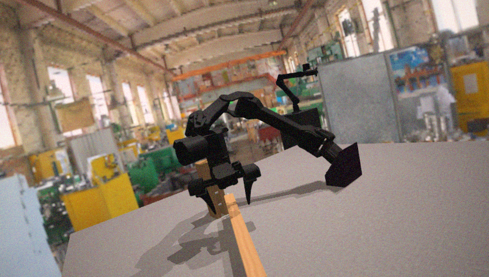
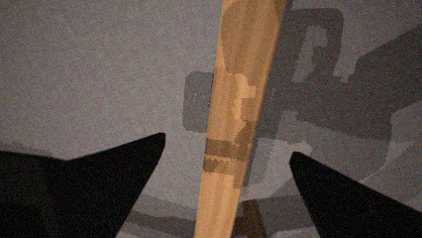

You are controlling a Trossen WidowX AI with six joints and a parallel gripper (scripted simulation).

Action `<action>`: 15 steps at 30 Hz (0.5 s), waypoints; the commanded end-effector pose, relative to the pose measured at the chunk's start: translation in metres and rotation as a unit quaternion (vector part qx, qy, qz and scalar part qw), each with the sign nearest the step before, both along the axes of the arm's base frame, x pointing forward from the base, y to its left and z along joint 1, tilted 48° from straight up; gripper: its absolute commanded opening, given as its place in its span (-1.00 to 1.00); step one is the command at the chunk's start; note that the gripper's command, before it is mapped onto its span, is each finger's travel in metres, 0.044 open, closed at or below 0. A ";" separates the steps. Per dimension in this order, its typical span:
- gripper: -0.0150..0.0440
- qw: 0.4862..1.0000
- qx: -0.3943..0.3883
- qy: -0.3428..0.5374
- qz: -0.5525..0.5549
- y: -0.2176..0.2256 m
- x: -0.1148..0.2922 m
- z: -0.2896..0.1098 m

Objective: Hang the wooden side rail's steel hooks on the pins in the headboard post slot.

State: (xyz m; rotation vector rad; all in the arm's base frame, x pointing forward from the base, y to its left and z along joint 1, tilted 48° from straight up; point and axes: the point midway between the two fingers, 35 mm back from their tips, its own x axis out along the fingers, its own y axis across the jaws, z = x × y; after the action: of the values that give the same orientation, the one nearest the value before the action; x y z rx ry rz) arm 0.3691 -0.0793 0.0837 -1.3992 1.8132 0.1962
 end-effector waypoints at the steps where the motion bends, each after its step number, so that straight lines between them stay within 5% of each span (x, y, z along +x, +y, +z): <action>1: 1.00 1.000 -0.003 0.002 0.003 -0.005 -0.001 -0.004; 15: 1.00 1.000 -0.004 0.002 0.003 -0.022 -0.003 -0.018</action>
State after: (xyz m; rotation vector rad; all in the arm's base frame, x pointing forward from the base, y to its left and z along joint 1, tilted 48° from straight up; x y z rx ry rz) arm 0.3674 -0.0972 0.0681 -1.4004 1.8129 0.1943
